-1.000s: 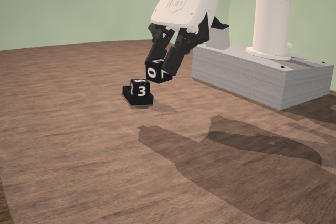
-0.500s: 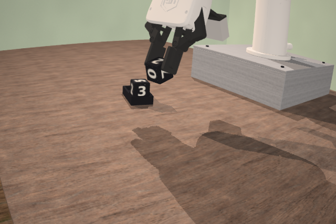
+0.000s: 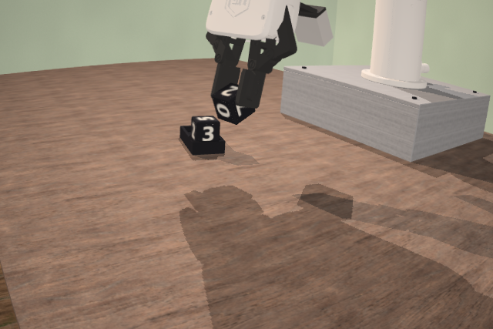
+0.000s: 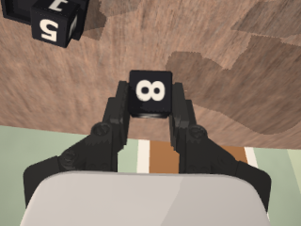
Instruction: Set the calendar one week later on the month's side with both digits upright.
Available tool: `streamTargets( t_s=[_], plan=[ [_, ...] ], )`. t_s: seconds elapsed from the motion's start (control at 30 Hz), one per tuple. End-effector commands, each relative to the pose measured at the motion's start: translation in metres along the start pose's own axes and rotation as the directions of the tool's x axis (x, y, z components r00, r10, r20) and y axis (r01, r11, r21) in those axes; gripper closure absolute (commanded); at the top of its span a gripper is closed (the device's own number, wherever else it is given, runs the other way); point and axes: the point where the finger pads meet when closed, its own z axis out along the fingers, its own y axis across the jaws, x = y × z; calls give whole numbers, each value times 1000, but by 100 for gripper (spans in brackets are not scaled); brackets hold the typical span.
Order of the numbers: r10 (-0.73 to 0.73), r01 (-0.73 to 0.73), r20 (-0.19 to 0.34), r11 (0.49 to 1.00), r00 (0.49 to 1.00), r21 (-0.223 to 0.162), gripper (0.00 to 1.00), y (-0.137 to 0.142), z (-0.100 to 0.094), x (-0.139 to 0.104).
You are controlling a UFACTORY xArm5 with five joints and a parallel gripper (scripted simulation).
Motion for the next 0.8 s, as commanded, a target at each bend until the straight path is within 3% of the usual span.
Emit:
streamTargets(
  t_s=[0.0,0.07,0.2,0.4,0.6,0.77],
  plan=[
    [0,0,-73,1000,997,0,71,0,0,-3],
    [0,0,-107,1000,994,0,71,0,-1,-4],
    [0,0,-122,1000,992,0,71,0,-1,-4],
    [0,0,-236,1000,972,0,71,-1,0,-7],
    [0,0,-253,1000,967,0,71,-1,0,-7],
    [-1,1,-359,1000,933,0,71,-1,0,-9]
  ],
)
